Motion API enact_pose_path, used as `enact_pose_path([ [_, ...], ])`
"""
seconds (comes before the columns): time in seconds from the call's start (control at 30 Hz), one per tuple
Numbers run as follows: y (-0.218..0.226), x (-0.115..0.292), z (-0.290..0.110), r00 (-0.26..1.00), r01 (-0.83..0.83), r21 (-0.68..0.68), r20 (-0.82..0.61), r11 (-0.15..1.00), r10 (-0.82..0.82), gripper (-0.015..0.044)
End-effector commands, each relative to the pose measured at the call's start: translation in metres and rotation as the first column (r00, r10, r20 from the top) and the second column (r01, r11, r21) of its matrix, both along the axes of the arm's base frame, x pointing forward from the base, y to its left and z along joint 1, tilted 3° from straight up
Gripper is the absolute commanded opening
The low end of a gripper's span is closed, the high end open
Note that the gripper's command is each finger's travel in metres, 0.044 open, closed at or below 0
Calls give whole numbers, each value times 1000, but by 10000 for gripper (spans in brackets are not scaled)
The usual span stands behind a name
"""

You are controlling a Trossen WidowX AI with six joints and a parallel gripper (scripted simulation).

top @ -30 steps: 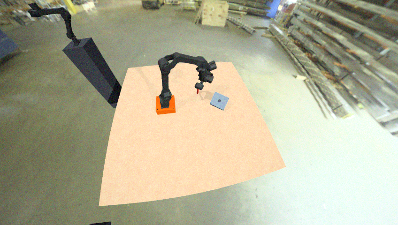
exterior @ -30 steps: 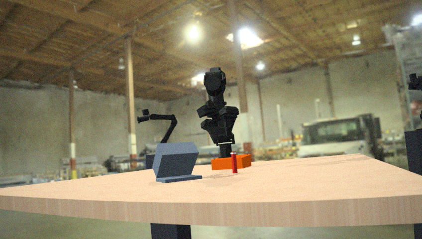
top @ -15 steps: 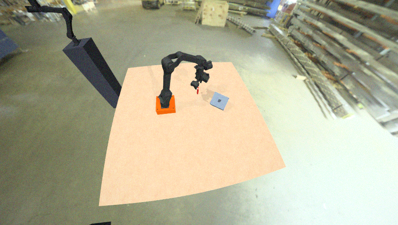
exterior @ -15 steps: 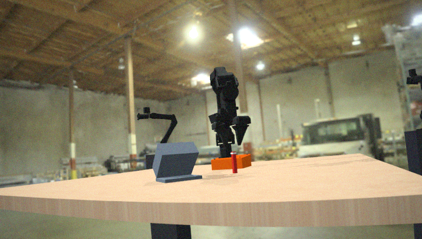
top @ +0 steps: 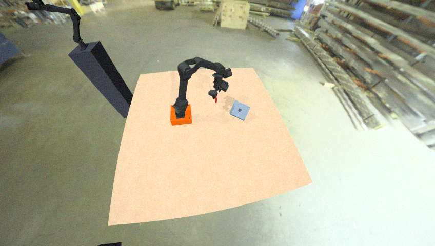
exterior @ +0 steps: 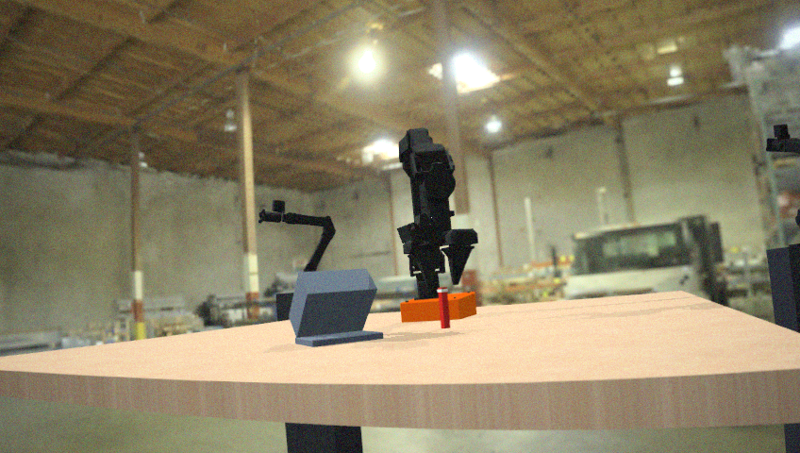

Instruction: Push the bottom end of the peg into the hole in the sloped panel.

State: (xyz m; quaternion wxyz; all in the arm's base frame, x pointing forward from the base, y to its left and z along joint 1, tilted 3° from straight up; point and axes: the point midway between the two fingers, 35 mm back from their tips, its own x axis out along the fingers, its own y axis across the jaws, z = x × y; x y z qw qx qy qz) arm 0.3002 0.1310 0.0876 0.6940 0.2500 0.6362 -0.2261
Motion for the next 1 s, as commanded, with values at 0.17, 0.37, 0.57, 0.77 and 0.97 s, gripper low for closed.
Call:
enact_pose_path([
  [0.17, 0, 1, -17, 1000, 5, -5, -5, 1000, -5, 440],
  [0.37, 0, 2, -27, 1000, 5, -5, -5, 1000, -5, 440],
  [0.57, 0, 2, -37, 1000, 5, -5, -5, 1000, -5, 440],
  [0.77, -1, 2, -45, 1000, 5, -5, -5, 1000, -5, 440],
  [0.97, 0, 2, -42, 1000, 2, -1, -3, 1000, -2, 361],
])
